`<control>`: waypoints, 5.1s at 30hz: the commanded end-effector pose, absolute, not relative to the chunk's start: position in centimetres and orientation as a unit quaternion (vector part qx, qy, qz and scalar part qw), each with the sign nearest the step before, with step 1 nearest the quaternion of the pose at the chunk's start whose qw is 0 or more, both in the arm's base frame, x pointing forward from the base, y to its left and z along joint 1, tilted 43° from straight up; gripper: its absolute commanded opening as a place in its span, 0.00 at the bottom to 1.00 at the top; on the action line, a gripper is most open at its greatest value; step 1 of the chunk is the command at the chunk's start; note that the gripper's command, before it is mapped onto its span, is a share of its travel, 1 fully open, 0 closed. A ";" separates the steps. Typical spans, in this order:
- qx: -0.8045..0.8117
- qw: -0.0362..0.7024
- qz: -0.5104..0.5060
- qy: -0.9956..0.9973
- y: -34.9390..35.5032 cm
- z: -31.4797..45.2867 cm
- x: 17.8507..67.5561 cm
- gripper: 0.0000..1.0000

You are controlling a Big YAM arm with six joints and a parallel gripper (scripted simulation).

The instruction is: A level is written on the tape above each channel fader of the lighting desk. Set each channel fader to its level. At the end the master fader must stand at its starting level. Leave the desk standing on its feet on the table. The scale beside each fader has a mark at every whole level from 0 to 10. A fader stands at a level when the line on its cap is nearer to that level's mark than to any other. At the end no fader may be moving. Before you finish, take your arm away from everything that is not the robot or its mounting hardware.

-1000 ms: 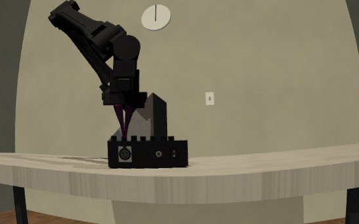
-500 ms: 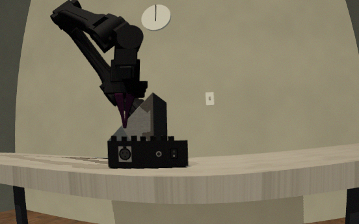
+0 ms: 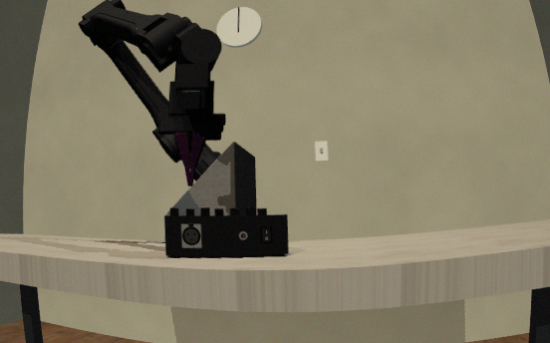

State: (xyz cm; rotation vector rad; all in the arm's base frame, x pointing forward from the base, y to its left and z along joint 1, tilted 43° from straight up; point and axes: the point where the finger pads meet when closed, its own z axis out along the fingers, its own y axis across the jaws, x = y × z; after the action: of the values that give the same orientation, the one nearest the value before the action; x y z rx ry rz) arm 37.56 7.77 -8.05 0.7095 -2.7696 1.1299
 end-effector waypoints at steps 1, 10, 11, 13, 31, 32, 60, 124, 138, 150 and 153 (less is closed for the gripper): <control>0.225 0.016 0.363 -0.904 9.1 -7.2 39.5 0.00; 0.225 0.013 0.362 -0.904 7.7 -6.9 36.4 0.00; 0.225 0.013 0.362 -0.904 7.7 -6.9 36.4 0.00; 0.228 0.014 0.362 -0.904 7.2 -6.8 35.4 0.00; 0.230 0.021 0.364 -0.902 7.0 -7.3 34.9 0.00; 0.230 0.021 0.364 -0.902 7.0 -7.3 34.9 0.00; 0.231 0.029 0.365 -0.901 6.3 -7.7 34.8 0.00; 0.230 0.028 0.366 -0.901 4.6 -9.1 35.0 0.00; 0.230 0.028 0.366 -0.901 4.6 -9.1 35.0 0.00; 0.230 0.028 0.366 -0.901 4.6 -9.1 35.0 0.00; 0.230 0.028 0.366 -0.901 4.6 -9.1 35.0 0.00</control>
State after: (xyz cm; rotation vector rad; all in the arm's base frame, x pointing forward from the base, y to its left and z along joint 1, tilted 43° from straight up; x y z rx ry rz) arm 34.88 4.64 -9.00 0.7067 -2.7706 1.1267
